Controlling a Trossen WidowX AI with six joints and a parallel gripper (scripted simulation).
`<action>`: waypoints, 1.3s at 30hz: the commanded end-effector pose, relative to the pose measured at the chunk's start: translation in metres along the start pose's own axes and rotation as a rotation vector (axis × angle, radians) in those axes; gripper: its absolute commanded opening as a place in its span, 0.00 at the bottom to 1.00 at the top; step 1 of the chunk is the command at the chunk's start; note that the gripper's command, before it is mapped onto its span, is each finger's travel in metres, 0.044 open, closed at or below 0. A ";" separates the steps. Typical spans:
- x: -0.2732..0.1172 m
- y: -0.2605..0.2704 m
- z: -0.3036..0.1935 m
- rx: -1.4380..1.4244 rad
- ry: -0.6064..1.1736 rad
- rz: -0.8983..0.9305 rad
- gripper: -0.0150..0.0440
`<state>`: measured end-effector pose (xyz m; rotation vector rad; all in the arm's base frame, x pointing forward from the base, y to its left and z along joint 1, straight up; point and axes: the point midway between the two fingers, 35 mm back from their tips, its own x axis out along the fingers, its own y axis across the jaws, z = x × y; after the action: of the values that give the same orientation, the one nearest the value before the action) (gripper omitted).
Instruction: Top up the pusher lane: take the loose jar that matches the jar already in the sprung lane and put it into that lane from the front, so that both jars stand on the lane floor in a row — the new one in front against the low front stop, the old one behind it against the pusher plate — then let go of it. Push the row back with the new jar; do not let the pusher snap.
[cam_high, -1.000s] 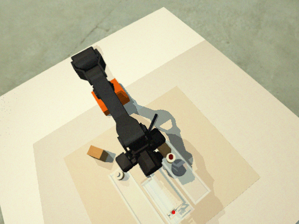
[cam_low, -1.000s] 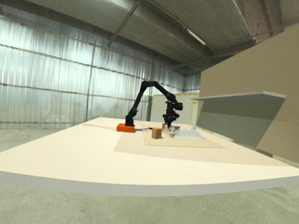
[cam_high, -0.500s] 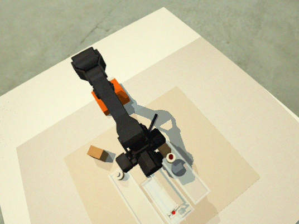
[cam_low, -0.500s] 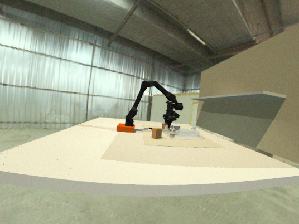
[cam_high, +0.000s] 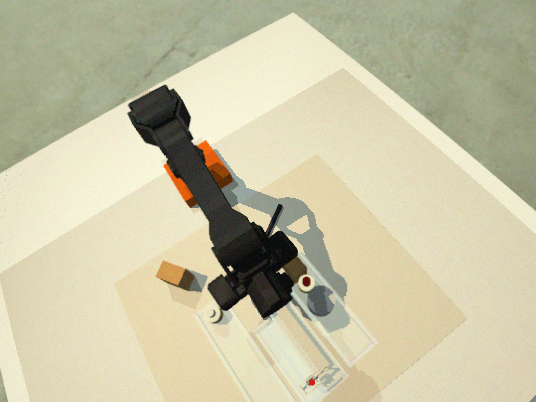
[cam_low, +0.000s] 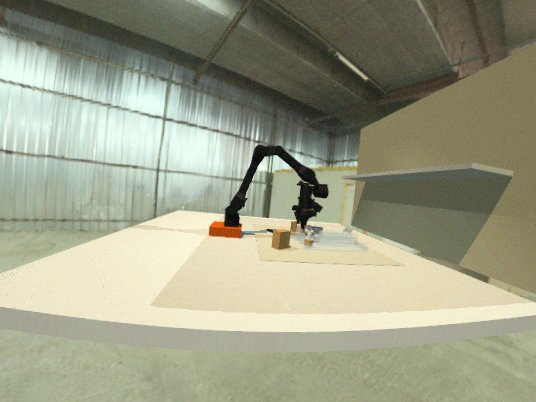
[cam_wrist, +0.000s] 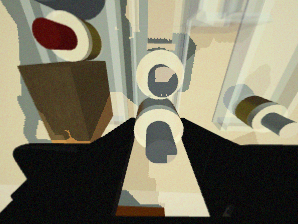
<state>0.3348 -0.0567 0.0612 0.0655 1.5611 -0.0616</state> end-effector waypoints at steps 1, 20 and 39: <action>-0.002 -0.001 0.007 0.006 -0.024 -0.005 0.25; 0.003 -0.001 0.007 0.006 -0.024 -0.005 0.25; 0.009 -0.001 0.006 0.006 -0.024 -0.005 0.25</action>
<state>0.3365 -0.0569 0.0539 0.0647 1.5563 -0.0619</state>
